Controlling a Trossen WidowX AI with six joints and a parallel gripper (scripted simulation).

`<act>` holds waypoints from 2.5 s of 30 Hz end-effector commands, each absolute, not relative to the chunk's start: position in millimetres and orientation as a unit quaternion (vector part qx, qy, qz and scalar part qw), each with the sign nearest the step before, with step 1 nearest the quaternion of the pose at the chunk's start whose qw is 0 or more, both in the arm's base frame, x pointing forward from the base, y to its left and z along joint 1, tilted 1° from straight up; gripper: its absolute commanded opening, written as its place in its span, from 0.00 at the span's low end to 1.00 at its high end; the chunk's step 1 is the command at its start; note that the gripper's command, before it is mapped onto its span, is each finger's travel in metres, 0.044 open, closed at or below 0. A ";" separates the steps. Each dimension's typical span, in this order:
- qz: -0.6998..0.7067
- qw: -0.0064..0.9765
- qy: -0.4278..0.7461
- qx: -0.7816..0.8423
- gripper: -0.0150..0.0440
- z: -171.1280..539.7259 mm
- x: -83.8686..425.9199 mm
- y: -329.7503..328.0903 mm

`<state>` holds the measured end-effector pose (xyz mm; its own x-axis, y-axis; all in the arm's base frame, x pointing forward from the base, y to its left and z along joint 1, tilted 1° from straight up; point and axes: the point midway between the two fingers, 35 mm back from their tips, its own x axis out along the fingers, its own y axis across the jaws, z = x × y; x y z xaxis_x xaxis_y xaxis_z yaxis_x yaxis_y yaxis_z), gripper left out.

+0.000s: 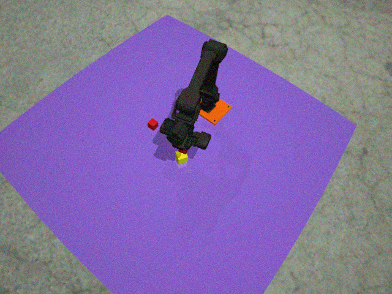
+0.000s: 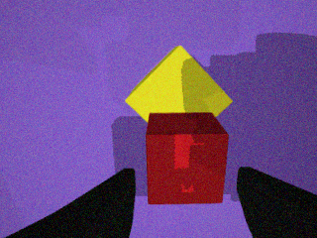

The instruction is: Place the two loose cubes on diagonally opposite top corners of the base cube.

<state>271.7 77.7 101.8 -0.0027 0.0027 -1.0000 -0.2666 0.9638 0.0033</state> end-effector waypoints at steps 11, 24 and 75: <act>0.097 0.704 0.697 -0.093 0.60 116.9 273.7 78.1; 0.070 0.705 0.702 -0.070 0.70 124.7 280.5 20.4; 0.005 0.709 0.705 -0.011 0.70 67.8 249.4 -116.4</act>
<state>251.1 -116.5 74.9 0.0150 -0.0082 -0.9999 -0.0192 0.9998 -0.0084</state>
